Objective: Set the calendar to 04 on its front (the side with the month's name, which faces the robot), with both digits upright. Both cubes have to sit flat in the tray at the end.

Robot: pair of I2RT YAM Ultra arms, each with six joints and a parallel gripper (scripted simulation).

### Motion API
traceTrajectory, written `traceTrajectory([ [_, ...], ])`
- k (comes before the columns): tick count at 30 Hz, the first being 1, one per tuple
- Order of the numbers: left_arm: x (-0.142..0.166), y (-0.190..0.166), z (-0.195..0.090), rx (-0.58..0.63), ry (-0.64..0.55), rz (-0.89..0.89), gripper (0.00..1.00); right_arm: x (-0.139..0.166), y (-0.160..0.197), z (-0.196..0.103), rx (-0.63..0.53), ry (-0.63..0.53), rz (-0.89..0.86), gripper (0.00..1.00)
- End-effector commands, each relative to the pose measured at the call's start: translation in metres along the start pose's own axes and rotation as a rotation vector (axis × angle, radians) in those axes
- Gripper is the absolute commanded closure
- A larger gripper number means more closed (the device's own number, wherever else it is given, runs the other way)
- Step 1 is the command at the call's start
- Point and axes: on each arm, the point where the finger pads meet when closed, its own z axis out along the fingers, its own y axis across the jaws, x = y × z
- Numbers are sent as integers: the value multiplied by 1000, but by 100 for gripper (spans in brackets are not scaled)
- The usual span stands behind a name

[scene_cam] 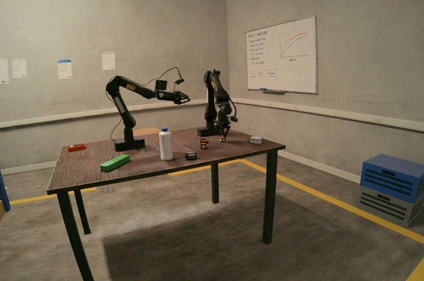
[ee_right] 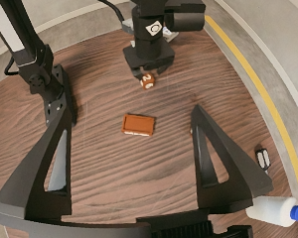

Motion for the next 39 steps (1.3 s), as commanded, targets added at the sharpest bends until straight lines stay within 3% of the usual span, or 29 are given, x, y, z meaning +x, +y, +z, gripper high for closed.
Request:
traceTrajectory([
  [1,-5,0,10,-3,-19,-7,45,-24,3,0,-7,-63,-7,0],
  [22,-6,4,24,-15,-21,-7,45,-24,3,0,-7,-63,-7,0],
  [23,-6,4,24,-15,-21,-7,53,-24,3,0,-7,-63,-7,0],
  [30,-6,4,24,-15,-21,-7,57,-24,3,0,-7,-63,-7,0],
  [39,0,-2,21,-3,-19,-4,70,-24,3,0,-7,-63,-7,0],
])
